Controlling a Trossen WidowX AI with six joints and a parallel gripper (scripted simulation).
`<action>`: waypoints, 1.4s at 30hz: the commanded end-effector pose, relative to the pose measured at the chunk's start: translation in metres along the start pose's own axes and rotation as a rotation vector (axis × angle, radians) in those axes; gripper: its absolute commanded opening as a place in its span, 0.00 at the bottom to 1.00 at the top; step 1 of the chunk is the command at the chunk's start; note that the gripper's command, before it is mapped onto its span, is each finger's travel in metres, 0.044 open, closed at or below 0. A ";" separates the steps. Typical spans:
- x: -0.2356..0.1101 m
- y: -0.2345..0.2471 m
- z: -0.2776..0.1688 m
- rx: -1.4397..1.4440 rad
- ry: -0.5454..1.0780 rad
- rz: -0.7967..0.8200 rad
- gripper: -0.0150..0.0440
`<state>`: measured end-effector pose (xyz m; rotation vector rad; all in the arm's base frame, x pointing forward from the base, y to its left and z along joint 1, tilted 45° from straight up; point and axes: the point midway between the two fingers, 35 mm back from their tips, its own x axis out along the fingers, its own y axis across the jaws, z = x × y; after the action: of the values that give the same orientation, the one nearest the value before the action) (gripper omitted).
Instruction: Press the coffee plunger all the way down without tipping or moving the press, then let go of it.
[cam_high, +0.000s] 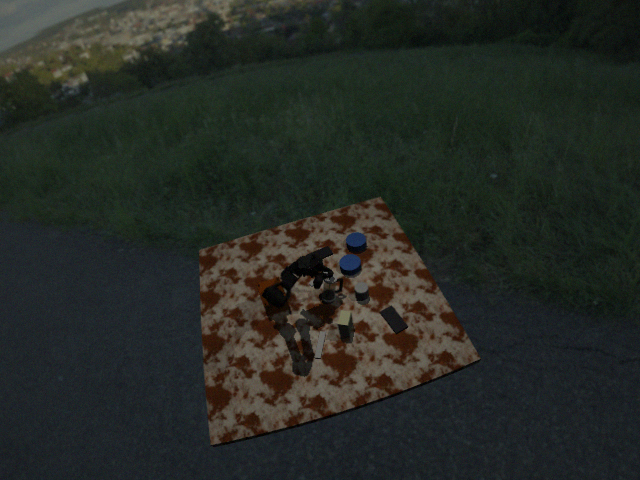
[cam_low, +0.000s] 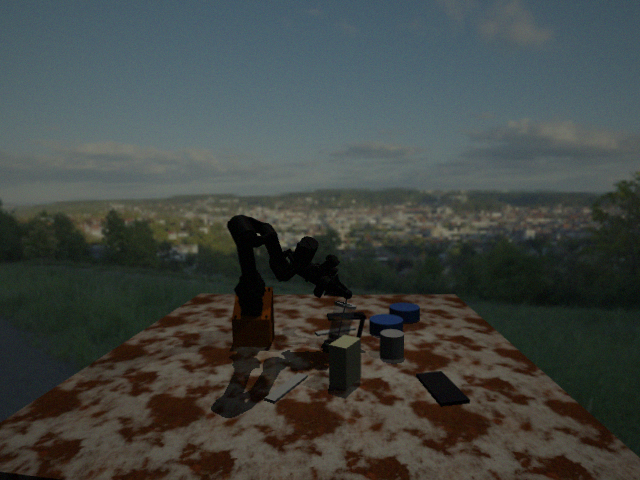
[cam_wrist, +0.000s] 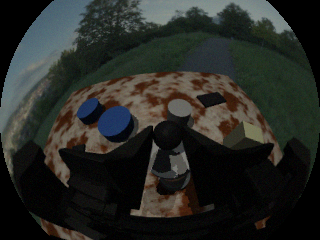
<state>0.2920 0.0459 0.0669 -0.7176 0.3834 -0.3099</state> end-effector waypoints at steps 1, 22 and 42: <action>0.000 0.000 0.000 -0.001 0.001 0.000 0.46; -0.004 0.006 0.021 -0.006 -0.054 0.031 1.00; -0.069 -0.023 0.052 -0.012 0.015 0.002 1.00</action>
<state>0.2572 0.0886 0.1246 -0.7279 0.4091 -0.2949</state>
